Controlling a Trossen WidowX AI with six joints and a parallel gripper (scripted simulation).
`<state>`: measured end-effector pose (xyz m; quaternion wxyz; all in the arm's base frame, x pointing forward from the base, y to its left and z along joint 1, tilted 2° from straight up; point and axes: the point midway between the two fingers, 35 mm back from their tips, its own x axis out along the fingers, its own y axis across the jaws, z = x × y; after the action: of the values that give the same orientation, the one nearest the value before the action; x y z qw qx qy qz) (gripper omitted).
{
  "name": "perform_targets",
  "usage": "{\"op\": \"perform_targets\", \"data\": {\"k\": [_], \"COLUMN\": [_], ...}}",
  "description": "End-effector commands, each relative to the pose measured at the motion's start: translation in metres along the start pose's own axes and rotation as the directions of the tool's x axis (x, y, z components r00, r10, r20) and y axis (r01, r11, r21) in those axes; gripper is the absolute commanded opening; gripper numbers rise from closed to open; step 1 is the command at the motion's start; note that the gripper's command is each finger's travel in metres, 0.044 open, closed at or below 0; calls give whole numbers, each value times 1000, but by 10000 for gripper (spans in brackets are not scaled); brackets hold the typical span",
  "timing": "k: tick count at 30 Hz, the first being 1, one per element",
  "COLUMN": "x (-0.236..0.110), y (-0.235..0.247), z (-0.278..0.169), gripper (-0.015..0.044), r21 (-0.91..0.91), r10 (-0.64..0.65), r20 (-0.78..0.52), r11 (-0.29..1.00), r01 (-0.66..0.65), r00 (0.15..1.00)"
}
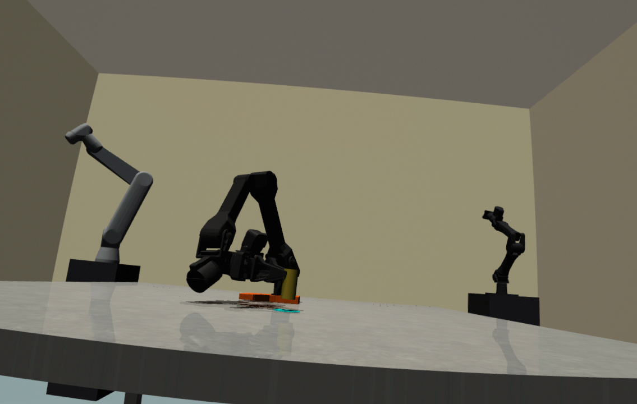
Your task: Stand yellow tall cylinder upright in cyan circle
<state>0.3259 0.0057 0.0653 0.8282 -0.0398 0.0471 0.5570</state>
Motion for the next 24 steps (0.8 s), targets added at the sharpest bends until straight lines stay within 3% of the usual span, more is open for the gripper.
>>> {"op": "perform_targets", "data": {"k": [1,17,24], "x": [1,1,1], "y": [1,0,0], "z": [-7,-23,-23], "gripper": [105,105,289], "r21": [-2,-38,-38], "r10": [1,17,17], "r20": [-1,-36,-36], "r11": [1000,999,999], "r01": [-1,-19,-19], "r00": [1000,999,999]}}
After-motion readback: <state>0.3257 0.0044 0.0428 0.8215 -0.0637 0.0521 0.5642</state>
